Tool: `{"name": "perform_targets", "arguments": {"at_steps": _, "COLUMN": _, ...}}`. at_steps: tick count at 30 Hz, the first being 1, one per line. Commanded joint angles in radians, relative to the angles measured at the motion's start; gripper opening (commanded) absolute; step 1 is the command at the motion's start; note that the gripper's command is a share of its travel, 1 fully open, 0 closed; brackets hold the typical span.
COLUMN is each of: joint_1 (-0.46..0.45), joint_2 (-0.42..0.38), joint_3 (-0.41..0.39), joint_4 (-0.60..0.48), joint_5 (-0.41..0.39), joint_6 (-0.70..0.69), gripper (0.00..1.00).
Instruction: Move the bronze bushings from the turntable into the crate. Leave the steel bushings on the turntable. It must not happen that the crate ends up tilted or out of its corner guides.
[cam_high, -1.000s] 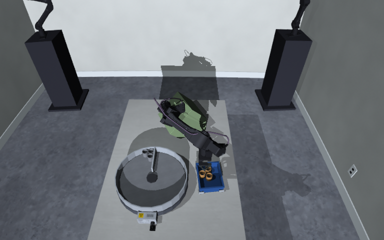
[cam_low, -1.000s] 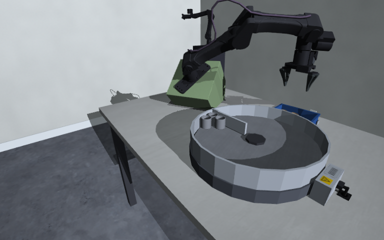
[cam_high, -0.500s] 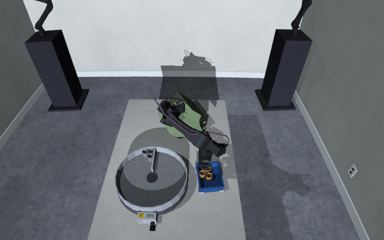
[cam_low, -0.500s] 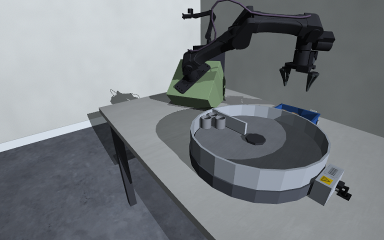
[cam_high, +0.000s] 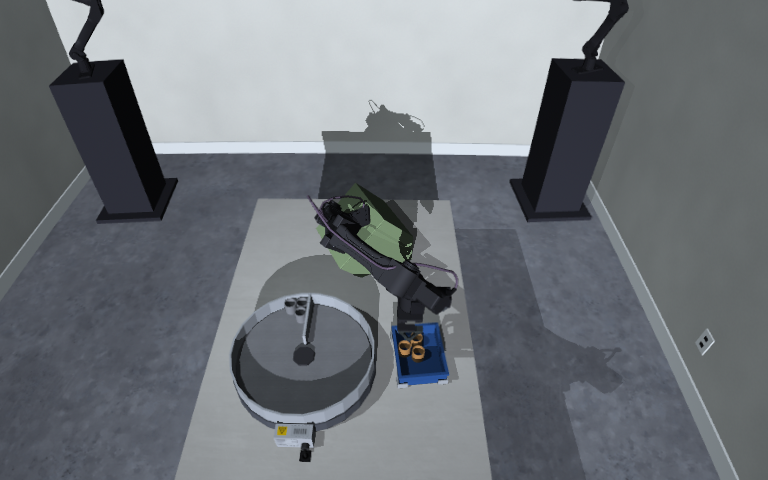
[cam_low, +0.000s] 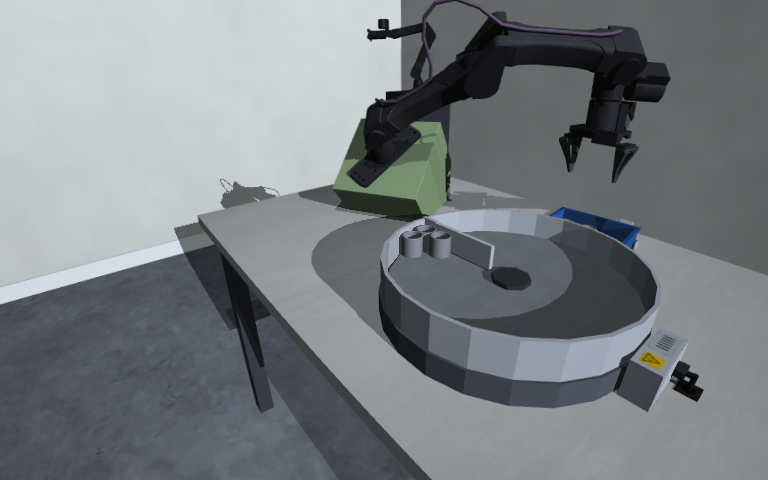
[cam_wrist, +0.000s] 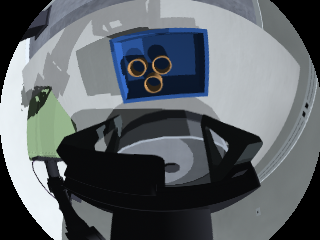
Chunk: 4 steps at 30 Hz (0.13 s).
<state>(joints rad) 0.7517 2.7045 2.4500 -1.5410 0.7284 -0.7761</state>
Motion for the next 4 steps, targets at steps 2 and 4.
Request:
{"name": "perform_targets", "arguments": {"at_steps": 2, "joint_1": 0.035, "joint_2": -0.027, "joint_3": 0.043, "joint_4": -0.016, "joint_5": -0.013, "joint_6": 0.005, "gripper": 1.00}}
{"name": "perform_targets", "arguments": {"at_steps": 4, "joint_1": 0.035, "joint_2": -0.027, "joint_3": 0.043, "joint_4": -0.016, "joint_5": -0.013, "joint_6": 0.005, "gripper": 1.00}}
